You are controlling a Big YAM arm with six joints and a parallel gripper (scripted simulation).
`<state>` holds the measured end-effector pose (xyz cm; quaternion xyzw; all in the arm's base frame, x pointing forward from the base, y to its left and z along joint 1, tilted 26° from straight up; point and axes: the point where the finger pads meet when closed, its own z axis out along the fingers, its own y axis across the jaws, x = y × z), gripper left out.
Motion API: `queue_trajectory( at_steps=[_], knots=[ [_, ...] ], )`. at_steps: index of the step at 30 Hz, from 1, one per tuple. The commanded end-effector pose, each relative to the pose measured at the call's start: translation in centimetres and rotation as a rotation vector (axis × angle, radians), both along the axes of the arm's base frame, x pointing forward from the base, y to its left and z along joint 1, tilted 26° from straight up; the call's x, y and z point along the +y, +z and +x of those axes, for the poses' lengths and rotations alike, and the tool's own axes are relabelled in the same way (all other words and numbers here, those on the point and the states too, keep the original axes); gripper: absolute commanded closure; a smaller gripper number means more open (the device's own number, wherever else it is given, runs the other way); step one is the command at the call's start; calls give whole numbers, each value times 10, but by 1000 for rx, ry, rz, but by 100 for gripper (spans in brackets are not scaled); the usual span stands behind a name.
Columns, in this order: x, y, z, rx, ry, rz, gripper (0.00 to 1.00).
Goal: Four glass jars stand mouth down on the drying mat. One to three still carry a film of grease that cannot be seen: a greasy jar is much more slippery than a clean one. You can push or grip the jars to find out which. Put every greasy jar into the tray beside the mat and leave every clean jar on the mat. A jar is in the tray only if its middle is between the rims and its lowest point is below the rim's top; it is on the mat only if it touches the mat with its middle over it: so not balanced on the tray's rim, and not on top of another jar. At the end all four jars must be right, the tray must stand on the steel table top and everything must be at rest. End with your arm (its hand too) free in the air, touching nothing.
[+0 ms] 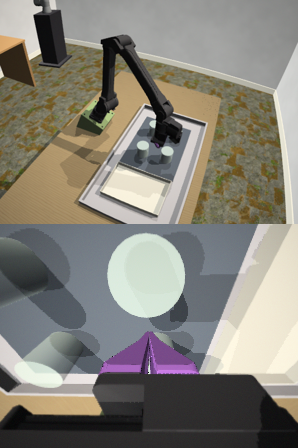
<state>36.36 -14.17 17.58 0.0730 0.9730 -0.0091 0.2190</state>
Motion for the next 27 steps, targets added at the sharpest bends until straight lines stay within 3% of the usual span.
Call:
queue_trajectory(
  at_steps=[1,8,9,27],
  knots=[
    [1,-5,9,-8,-4,-1,100],
    [0,-9,11,-8,-4,-1,100],
    [3,-18,8,-8,-4,-1,100],
    [4,-20,7,-8,-4,-1,100]
  ],
)
